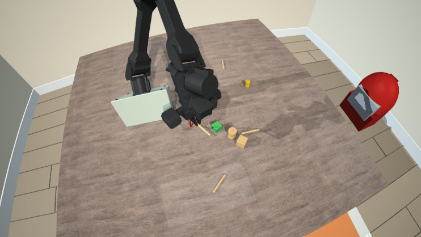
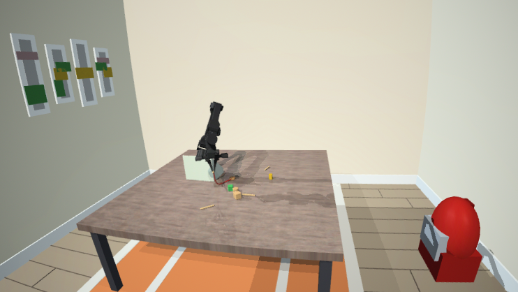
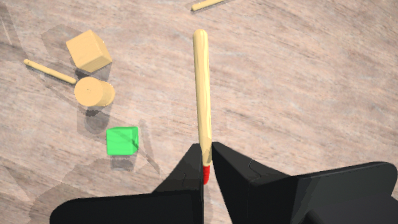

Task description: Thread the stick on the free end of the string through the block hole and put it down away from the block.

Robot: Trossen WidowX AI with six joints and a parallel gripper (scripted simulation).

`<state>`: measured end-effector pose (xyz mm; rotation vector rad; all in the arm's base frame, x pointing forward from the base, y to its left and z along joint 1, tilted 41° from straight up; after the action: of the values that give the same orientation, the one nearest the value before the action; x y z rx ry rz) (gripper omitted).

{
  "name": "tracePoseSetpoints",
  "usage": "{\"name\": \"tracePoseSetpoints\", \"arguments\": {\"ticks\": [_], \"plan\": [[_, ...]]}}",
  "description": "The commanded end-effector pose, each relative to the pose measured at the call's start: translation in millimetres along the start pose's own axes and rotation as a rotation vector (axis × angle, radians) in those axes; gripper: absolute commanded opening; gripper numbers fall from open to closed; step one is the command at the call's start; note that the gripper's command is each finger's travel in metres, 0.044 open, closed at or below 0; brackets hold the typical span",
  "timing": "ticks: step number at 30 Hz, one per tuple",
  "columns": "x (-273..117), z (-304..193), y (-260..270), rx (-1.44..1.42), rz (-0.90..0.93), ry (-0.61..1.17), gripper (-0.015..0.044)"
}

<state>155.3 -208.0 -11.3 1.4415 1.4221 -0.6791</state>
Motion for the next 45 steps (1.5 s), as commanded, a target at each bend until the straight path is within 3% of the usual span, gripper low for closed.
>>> {"name": "tracePoseSetpoints", "arguments": {"ticks": [1, 8, 45], "plan": [[-6, -4, 1, -0.001, 0.002, -0.025, 0.0000], [-9, -9, 0, -0.017, 0.010, -0.038, 0.0000], [-12, -13, -46, -0.718, 0.217, -0.012, 0.0000]]}}
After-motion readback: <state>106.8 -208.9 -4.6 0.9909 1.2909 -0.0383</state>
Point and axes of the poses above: the point midway between the two fingers, 35 mm back from their tips, its own x axis out along the fingers, its own y axis across the jaws, z = x × y, the point moved 9 cm from there along -x, back along the fingers, and after that the axes turned 7 degrees about x, right-handed, at the moved point
